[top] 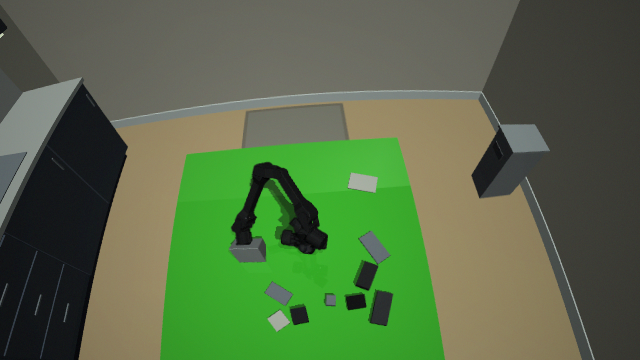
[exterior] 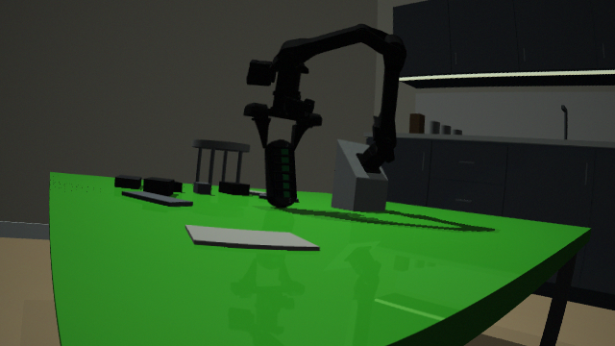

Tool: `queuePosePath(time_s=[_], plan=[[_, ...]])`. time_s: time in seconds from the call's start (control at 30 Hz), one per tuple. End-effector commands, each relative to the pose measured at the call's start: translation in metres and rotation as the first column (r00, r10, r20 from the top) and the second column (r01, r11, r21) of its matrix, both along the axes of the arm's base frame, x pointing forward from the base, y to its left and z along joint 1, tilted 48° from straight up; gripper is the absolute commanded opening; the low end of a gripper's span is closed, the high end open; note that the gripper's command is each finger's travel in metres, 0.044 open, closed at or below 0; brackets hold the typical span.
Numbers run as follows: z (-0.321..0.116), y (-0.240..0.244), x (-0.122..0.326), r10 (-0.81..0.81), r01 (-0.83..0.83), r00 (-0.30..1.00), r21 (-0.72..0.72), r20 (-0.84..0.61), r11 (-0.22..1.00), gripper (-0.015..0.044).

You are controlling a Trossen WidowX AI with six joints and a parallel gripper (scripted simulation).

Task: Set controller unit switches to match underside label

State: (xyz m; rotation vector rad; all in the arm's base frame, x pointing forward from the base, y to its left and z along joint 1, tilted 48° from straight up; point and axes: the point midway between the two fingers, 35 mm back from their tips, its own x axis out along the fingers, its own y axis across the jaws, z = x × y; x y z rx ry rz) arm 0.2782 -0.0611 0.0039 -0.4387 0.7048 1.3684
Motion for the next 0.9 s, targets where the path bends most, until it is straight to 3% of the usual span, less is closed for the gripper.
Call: queuePosePath(time_s=[0.0,0.87], plan=[[-0.008,0.002,-0.003,0.012,-0.011,1.0,0.01,-0.014,1.0,0.0338],[-0.027,-0.006,-0.006,0.012,-0.011,1.0,0.01,-0.014,1.0,0.0338]])
